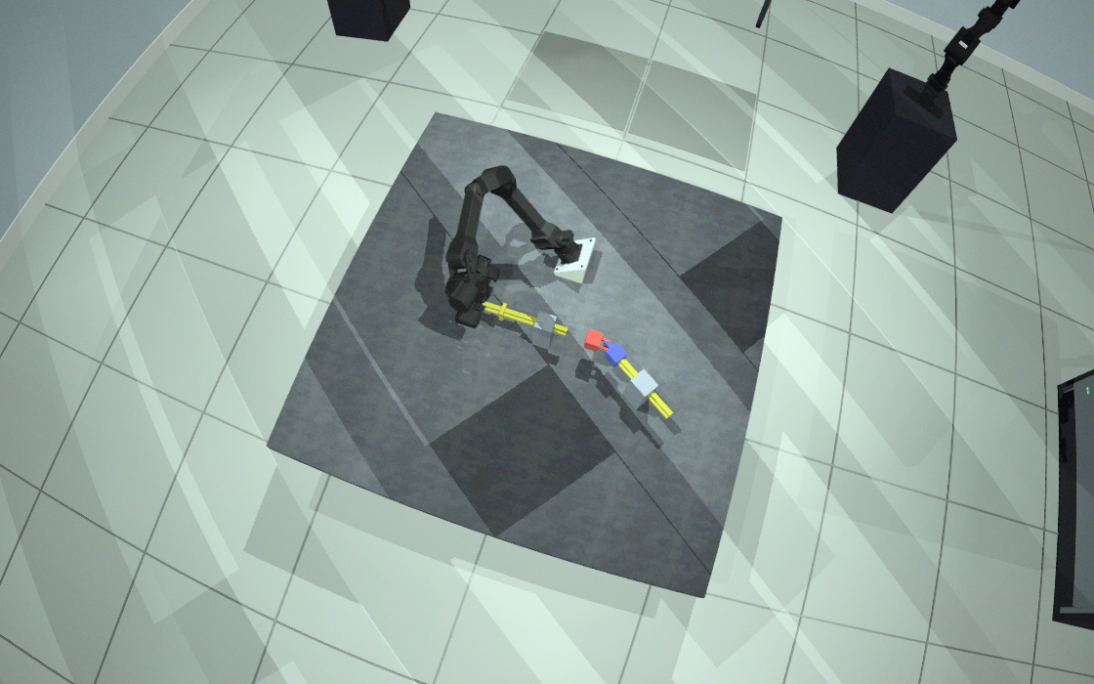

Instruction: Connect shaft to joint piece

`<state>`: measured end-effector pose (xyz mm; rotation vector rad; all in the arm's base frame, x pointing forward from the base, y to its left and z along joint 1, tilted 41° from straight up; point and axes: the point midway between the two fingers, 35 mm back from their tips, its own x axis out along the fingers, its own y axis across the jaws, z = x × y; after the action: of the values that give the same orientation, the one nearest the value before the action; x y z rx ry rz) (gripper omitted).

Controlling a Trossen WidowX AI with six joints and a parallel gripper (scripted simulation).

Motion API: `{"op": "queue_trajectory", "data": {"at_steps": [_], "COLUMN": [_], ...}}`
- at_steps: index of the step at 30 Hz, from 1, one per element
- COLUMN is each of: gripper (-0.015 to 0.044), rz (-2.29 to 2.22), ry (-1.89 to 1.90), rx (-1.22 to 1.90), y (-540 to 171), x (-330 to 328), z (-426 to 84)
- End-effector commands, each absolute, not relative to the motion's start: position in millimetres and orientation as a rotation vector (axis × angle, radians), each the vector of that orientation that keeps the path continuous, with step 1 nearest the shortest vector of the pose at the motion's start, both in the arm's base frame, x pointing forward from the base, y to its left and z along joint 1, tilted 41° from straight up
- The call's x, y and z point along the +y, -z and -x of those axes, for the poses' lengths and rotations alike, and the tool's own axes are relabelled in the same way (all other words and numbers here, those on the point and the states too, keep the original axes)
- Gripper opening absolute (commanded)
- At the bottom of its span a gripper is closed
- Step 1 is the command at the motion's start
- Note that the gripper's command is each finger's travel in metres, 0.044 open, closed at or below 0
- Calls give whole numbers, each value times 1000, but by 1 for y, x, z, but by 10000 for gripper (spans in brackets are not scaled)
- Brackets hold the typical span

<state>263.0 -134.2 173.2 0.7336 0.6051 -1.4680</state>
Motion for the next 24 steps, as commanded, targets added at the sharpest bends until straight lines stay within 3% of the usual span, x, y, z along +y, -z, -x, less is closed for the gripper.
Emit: {"op": "queue_trajectory", "data": {"at_steps": [1,17,24], "gripper": [67,67,20], "rz": [-734,-720,-723], "ry": [1468,1520,1505], "rx": [605,632,625], "y": [-173,-173,-173], "x": [-134,-135,-135], "z": [-263,-262,-263]}}
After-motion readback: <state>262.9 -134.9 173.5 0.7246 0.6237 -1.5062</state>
